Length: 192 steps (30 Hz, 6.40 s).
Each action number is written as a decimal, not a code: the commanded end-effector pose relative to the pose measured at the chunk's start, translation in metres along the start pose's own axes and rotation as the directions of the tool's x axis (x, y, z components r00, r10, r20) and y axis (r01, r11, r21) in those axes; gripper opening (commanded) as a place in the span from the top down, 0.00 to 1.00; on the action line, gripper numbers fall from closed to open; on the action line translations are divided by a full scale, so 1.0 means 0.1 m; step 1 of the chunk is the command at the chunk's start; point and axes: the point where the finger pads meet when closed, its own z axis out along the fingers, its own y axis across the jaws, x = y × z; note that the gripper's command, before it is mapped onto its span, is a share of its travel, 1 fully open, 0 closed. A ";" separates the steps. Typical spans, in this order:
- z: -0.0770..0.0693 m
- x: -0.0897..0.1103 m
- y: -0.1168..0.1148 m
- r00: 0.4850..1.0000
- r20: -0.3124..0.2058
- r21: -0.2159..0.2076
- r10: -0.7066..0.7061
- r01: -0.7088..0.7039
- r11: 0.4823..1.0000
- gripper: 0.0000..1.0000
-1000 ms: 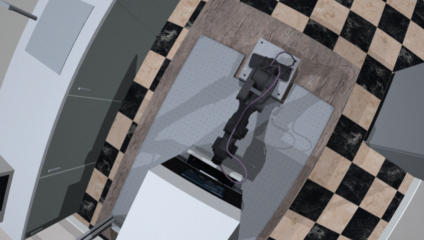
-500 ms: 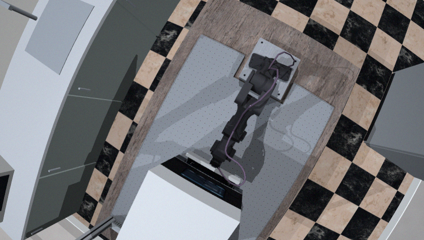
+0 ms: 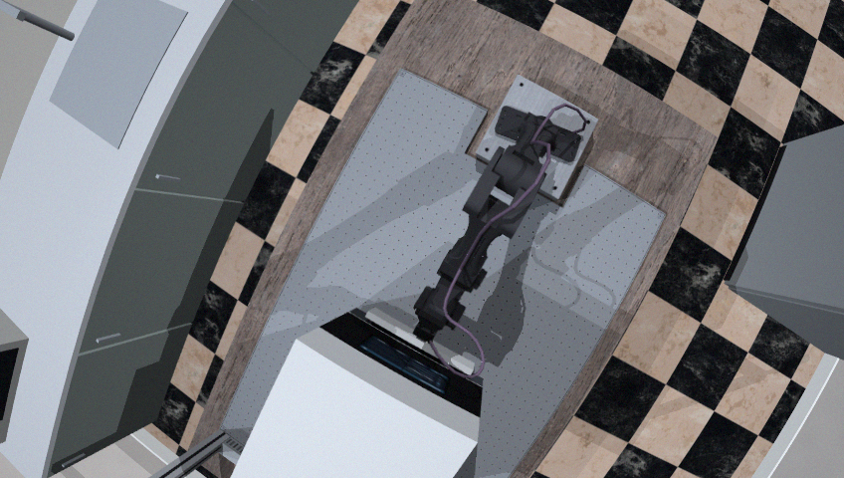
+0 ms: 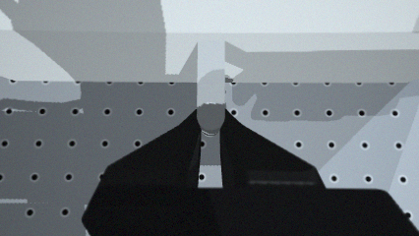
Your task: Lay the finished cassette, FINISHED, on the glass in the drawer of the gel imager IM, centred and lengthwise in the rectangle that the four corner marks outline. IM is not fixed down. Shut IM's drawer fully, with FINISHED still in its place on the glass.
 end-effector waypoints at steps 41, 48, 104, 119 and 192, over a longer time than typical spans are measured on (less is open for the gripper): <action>0.08 -0.28 0.04 0.998 0.060 -0.007 -0.001 0.001 1.000 1.00; 0.08 -0.28 0.04 0.998 0.060 -0.007 -0.001 0.001 1.000 1.00; -0.32 -0.11 0.01 1.000 0.026 -0.006 0.001 -0.001 1.000 0.65; -0.50 -0.18 -0.01 0.999 0.042 -0.002 0.001 -0.001 1.000 0.65; -0.79 -0.26 -0.04 0.999 0.035 0.004 -0.001 0.000 1.000 0.65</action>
